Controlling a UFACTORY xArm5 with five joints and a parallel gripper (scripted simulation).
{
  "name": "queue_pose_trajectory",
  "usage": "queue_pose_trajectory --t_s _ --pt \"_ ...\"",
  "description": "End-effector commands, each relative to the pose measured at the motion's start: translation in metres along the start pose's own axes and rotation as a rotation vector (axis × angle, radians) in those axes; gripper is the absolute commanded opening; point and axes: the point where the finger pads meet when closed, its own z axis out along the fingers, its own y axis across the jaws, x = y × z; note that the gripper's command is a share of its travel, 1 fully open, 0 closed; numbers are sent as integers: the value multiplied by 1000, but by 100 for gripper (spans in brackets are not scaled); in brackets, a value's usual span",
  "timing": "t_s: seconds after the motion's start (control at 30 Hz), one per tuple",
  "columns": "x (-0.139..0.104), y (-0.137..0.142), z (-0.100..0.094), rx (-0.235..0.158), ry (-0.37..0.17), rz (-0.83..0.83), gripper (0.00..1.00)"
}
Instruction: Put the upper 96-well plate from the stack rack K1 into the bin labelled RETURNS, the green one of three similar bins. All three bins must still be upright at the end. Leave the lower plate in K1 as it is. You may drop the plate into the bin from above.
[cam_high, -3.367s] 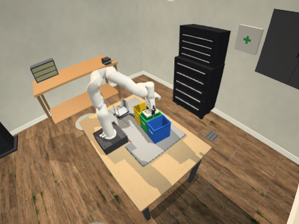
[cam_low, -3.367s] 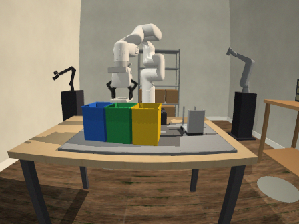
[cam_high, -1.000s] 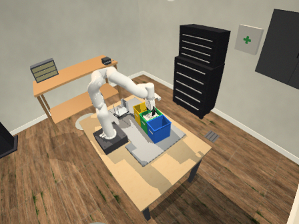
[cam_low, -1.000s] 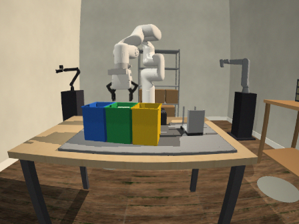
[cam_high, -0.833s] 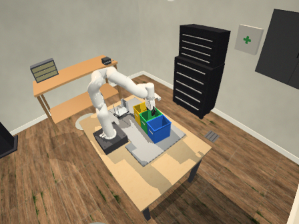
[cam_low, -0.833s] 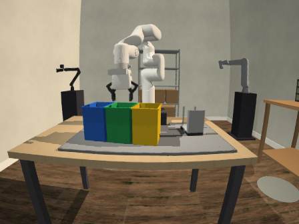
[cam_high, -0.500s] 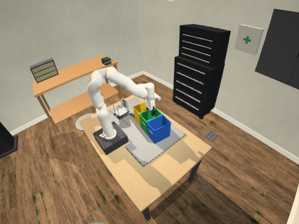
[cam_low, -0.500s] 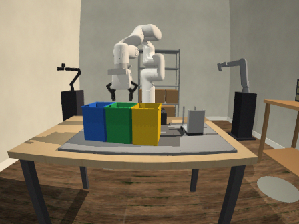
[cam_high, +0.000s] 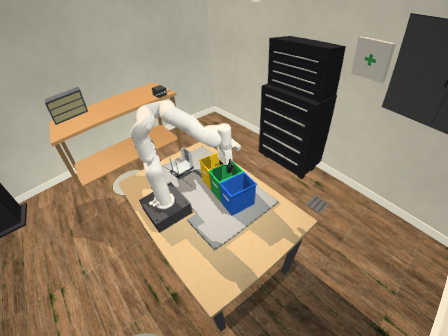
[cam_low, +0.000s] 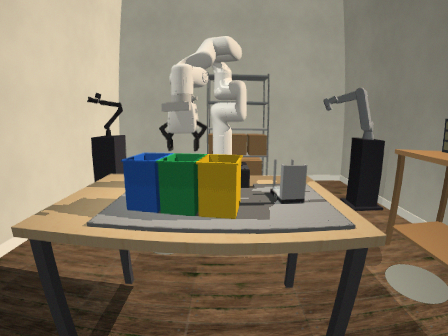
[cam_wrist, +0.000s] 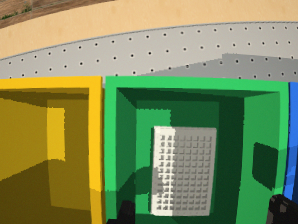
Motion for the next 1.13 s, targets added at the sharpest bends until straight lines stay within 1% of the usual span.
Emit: queue_pose_trajectory --t_s 0.0,0.03,0.37,1.1 --pt "2 0 -12 -1 5 0 100" --pt "2 0 -12 -1 5 0 100" --pt "2 0 -38 -1 5 0 100" --pt "2 0 -38 -1 5 0 100"
